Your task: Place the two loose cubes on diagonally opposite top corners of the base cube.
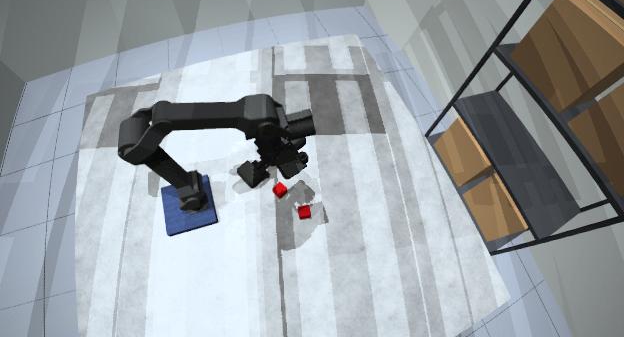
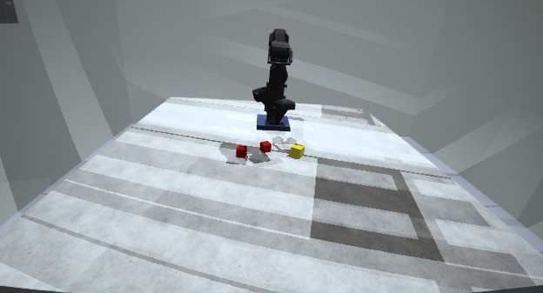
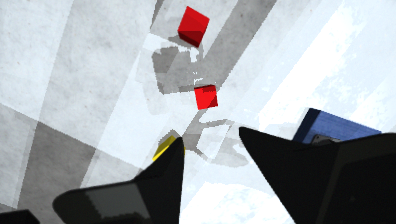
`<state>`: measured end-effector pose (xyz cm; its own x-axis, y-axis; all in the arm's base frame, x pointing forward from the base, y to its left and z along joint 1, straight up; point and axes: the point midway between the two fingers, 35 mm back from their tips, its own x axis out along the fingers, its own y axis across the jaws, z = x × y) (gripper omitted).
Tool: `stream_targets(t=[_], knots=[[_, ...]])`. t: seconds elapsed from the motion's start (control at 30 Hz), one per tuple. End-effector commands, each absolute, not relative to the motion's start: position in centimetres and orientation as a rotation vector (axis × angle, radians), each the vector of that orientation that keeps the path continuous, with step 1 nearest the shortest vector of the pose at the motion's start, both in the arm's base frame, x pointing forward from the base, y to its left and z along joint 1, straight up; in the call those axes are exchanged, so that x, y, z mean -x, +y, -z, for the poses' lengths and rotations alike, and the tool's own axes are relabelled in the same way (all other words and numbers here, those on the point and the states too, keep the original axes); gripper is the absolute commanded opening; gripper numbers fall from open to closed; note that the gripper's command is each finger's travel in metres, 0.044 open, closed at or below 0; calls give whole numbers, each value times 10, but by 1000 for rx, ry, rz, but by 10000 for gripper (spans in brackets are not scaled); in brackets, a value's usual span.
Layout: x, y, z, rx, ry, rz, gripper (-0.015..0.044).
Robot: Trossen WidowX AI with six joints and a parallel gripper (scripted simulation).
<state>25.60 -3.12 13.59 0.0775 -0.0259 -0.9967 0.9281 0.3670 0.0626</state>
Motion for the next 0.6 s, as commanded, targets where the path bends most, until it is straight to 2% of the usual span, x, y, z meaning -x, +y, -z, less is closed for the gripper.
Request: stream_targets(t=[0.0, 0.17, 0.43, 0.57], knots=[[-258, -53, -143, -912, 1348, 886, 265], [-258, -54, -142, -911, 1351, 886, 265], [-260, -55, -86, -911, 1351, 886, 265], [-259, -54, -81, -911, 1351, 886, 265]])
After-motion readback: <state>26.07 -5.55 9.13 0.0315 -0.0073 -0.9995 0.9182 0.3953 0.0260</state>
